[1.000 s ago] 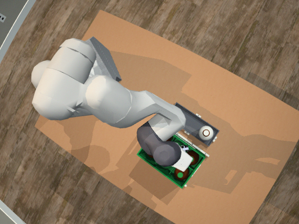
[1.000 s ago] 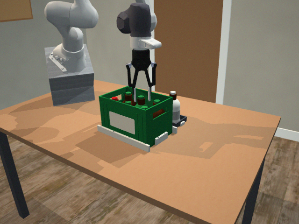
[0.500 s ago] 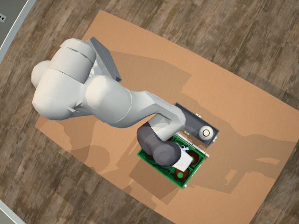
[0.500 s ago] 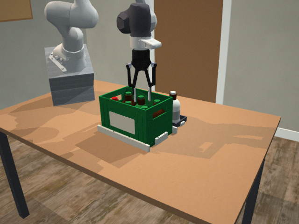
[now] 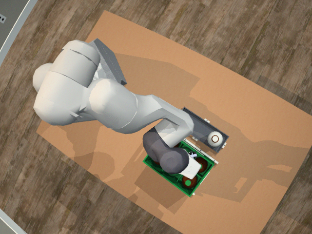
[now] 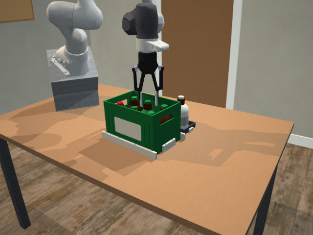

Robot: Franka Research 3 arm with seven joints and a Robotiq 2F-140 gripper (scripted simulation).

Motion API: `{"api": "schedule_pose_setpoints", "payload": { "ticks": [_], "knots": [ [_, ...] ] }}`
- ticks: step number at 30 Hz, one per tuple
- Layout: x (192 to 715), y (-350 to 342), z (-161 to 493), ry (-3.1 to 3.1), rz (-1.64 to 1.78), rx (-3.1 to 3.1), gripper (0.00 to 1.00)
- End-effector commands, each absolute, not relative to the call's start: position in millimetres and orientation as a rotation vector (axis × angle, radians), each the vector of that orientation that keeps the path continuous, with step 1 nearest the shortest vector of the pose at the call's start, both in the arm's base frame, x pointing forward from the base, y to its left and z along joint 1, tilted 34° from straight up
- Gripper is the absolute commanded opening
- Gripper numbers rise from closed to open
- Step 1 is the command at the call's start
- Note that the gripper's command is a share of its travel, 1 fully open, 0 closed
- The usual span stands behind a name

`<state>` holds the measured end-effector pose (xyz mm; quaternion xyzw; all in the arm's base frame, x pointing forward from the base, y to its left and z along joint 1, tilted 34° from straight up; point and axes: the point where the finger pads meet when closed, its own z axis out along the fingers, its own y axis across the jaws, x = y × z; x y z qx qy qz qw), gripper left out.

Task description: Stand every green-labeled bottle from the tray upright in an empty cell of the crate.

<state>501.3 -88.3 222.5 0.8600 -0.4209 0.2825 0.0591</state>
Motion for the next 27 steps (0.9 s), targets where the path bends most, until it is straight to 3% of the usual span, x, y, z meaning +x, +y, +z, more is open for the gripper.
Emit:
{"api": "schedule_pose_setpoints", "payload": {
  "ticks": [1, 27],
  "knots": [
    [502.9, -87.3, 223.8, -1.264, 0.860, 2.607, 0.38],
    [491.1, -78.2, 246.1, -1.264, 0.860, 2.607, 0.38]
  ]
}}
